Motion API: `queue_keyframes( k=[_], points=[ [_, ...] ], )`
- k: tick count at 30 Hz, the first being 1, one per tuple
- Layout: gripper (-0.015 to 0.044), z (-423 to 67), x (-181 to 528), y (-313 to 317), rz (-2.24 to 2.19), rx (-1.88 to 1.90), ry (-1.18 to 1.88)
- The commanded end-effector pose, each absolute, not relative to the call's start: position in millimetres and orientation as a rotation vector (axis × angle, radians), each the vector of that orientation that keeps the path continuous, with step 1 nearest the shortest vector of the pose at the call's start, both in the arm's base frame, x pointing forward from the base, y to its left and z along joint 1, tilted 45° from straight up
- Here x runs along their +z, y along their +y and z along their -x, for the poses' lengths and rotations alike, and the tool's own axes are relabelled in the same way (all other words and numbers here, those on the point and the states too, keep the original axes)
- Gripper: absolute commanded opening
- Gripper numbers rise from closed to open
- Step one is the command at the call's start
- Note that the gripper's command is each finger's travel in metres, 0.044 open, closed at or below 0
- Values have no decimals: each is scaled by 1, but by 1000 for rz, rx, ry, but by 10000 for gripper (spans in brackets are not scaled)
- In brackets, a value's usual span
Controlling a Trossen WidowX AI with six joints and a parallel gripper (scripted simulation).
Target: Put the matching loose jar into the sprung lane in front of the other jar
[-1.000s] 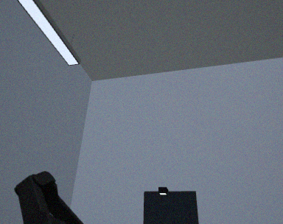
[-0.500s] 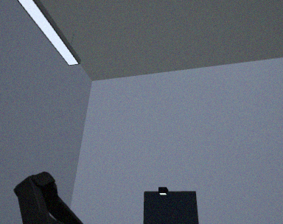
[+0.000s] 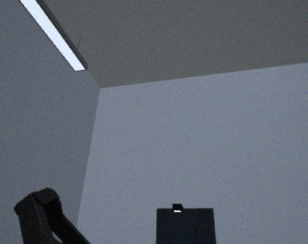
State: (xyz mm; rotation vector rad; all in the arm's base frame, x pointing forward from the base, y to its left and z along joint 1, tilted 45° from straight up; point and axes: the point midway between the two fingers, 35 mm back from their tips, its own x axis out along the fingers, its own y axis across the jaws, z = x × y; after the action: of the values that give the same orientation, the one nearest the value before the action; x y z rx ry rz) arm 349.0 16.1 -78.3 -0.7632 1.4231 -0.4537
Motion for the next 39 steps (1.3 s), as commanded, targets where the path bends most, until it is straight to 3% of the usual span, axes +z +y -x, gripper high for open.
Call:
queue_keyframes(
  k=[1,39],
  points=[
    [0,-357,-78,17,751,-459,1392],
    [0,-357,-86,8,752,-459,1392]
  ],
)
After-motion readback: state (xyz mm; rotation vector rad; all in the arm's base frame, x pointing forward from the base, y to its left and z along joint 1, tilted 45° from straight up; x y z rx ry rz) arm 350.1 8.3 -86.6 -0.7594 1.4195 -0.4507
